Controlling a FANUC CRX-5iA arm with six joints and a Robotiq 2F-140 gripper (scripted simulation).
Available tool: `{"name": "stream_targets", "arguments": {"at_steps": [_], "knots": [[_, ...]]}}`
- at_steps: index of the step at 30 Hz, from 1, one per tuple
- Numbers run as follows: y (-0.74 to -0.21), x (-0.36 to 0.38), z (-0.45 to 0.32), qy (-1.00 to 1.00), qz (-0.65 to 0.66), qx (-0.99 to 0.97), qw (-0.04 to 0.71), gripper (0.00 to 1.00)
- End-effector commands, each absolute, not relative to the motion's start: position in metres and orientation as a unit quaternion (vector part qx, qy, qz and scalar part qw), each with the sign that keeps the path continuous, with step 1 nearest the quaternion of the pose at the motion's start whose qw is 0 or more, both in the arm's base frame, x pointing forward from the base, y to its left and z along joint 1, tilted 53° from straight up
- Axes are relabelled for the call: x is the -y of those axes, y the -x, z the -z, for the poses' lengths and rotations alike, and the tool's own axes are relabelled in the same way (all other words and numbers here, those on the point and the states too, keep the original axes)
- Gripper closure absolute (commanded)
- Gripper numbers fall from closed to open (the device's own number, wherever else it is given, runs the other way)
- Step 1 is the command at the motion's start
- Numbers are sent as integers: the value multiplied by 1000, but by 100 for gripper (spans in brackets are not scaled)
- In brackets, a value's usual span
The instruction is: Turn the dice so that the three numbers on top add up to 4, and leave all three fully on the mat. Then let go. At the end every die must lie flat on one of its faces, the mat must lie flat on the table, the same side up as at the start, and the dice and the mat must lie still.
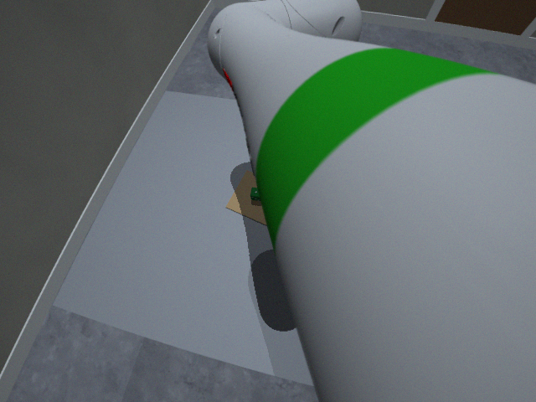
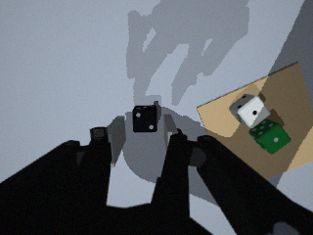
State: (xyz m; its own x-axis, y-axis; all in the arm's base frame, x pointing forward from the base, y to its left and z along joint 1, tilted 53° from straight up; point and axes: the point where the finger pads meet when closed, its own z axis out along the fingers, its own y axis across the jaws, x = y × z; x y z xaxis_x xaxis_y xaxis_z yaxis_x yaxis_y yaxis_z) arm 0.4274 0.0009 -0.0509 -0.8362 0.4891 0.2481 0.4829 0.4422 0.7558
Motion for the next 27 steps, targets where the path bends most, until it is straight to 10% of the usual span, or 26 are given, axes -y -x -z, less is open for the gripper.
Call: {"name": "stream_targets", "arguments": {"at_steps": [1, 27], "knots": [[-428, -4, 53, -286, -444, -849, 4, 72], [-432, -15, 62, -286, -444, -849, 4, 72]]}}
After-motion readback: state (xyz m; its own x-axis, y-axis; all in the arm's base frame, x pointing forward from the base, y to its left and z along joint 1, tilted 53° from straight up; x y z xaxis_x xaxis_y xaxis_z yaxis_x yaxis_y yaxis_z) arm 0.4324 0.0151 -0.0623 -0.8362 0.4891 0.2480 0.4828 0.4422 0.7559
